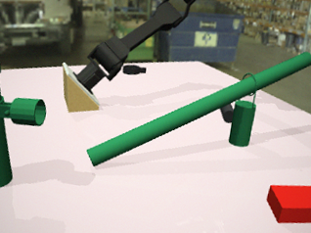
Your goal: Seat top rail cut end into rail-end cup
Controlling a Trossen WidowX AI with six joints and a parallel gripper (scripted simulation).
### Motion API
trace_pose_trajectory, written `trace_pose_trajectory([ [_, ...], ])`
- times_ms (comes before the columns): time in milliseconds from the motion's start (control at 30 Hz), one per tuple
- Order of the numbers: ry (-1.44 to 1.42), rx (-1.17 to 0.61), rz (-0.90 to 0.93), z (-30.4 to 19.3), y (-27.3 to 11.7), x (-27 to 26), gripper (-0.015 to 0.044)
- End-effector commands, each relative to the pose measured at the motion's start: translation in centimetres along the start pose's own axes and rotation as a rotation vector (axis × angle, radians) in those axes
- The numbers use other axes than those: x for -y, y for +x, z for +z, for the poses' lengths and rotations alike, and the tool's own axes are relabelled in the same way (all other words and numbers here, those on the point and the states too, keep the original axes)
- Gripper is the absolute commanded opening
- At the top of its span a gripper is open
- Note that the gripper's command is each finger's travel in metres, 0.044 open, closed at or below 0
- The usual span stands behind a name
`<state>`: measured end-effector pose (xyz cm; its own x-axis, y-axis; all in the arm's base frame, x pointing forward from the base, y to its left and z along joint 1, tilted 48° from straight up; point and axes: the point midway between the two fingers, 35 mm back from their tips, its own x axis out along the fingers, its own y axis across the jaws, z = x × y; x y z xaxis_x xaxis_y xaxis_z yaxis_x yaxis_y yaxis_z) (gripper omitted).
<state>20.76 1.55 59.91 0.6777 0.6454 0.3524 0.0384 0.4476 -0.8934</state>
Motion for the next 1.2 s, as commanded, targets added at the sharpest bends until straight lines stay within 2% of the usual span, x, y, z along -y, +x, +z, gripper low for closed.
trace_pose_trajectory([
  [0,0.013,0.001,-0.002,-0.1,0.1,0.0,0.0426],
  [67,0.116,0.009,-0.019,-1.1,0.5,-0.3,0.044],
  [333,0.461,-0.248,-0.032,-13.3,-0.8,-2.2,0.044],
  [533,0.746,-0.477,-0.027,-22.4,-4.1,-6.4,0.044],
  [733,1.053,-0.701,-0.004,-29.0,-8.7,-12.4,0.044],
  [933,1.375,-0.895,0.037,-32.3,-13.7,-19.2,0.044],
  [1167,1.8,-1.071,0.114,-32.1,-18.9,-26.5,0.044],
])
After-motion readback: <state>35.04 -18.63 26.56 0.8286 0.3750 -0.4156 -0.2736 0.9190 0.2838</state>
